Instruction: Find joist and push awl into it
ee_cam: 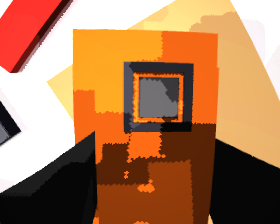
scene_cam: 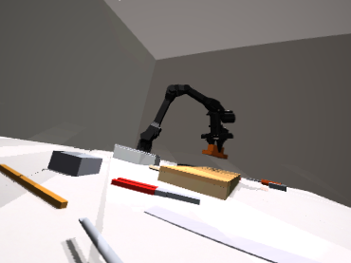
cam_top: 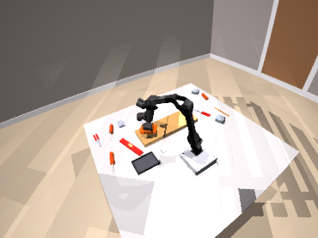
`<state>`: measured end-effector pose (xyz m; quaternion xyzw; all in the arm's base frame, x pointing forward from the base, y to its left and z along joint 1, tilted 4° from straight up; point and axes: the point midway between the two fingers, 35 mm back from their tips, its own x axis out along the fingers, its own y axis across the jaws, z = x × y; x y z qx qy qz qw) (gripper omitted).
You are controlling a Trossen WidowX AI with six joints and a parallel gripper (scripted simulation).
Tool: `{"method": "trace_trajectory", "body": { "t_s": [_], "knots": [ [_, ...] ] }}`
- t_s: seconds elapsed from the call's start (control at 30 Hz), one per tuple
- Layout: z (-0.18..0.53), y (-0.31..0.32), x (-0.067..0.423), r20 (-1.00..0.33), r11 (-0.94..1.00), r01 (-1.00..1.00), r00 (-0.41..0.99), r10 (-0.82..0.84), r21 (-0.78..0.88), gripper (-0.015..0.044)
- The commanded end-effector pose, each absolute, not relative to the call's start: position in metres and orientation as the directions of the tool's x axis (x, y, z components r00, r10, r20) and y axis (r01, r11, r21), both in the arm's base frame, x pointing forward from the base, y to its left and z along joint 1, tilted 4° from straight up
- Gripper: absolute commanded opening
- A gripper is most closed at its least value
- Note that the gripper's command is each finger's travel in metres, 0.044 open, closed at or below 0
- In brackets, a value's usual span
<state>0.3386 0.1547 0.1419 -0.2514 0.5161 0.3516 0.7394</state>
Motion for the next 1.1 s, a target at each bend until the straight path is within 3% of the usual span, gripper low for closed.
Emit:
{"method": "trace_trajectory", "body": {
  "t_s": [0.0, 1.07],
  "knots": [
    [0.146, 0.174, 0.327, -0.936, 0.584, -0.811, 0.221, 0.275, -0.02, 0.0],
    [0.14, 0.304, 0.181, -0.93, 0.116, -0.992, 0.087, 0.357, -0.048, 0.0]
  ]
}}
